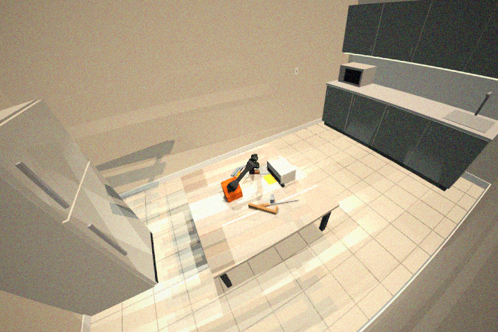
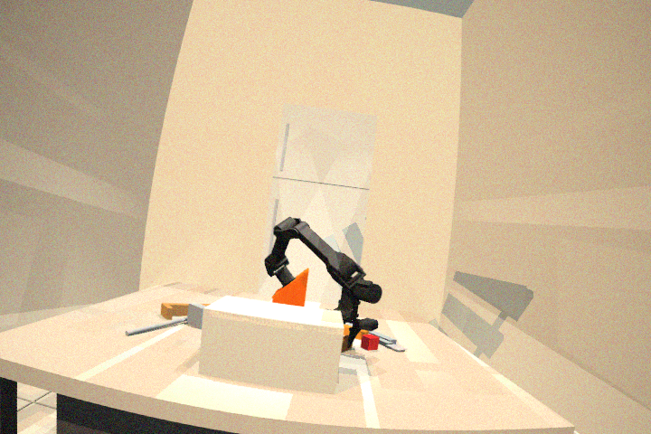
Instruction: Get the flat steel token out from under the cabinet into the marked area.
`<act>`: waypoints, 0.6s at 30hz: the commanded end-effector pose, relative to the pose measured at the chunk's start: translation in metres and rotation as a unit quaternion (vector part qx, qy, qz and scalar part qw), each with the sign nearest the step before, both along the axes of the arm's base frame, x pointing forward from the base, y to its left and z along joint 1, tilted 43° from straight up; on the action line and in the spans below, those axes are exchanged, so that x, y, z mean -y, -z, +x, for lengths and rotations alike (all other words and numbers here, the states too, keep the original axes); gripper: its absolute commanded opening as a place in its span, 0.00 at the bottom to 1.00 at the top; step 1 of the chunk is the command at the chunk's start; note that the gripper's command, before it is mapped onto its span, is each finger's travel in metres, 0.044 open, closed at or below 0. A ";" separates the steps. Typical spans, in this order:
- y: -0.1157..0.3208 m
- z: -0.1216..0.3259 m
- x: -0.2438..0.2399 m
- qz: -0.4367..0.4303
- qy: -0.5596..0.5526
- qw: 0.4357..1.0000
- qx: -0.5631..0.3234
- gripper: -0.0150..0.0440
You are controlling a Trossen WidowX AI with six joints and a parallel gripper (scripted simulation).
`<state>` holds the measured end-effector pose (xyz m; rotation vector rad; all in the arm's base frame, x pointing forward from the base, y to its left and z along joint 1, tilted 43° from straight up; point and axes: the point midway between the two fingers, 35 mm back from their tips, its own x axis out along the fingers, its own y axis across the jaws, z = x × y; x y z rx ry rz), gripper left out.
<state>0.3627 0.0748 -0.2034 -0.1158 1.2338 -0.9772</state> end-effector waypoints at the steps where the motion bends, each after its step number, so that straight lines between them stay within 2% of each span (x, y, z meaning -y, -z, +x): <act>1: -0.004 0.009 0.005 0.000 0.000 1.000 0.001 0.25; 18: -0.011 0.019 0.013 -0.001 0.000 1.000 0.001 0.25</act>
